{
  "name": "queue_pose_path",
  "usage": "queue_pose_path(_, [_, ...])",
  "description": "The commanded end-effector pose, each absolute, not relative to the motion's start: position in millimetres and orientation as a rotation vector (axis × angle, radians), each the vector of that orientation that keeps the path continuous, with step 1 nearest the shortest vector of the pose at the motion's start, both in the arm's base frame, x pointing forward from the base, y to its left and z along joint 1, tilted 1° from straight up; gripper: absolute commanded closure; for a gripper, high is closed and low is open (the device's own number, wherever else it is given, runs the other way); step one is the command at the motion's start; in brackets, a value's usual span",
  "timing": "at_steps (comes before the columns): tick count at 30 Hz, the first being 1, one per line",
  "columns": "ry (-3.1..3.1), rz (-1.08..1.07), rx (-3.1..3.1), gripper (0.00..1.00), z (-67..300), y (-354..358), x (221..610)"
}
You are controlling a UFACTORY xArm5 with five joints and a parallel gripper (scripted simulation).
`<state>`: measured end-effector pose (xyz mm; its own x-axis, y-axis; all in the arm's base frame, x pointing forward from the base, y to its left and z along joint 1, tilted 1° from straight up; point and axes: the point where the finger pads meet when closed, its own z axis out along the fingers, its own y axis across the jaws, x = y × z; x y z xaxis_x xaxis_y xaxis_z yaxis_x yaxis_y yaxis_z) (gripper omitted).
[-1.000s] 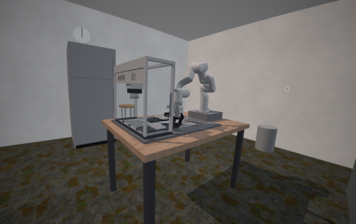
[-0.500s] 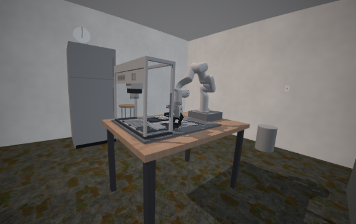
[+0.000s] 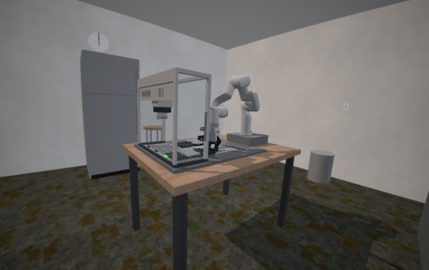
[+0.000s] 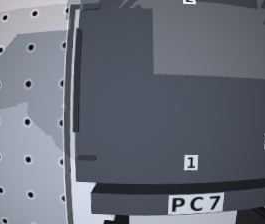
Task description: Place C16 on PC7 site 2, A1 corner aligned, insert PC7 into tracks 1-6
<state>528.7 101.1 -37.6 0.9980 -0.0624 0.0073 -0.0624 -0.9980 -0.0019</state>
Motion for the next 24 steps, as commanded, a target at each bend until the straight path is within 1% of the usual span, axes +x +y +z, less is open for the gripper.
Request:
queue_pose_path(1, [0.100,-0.029,-3.136,0.19,-34.4,101.2,534.4])
queue_pose_path(24, [0.100,-0.029,-3.136,0.19,-34.4,101.1,537.0])
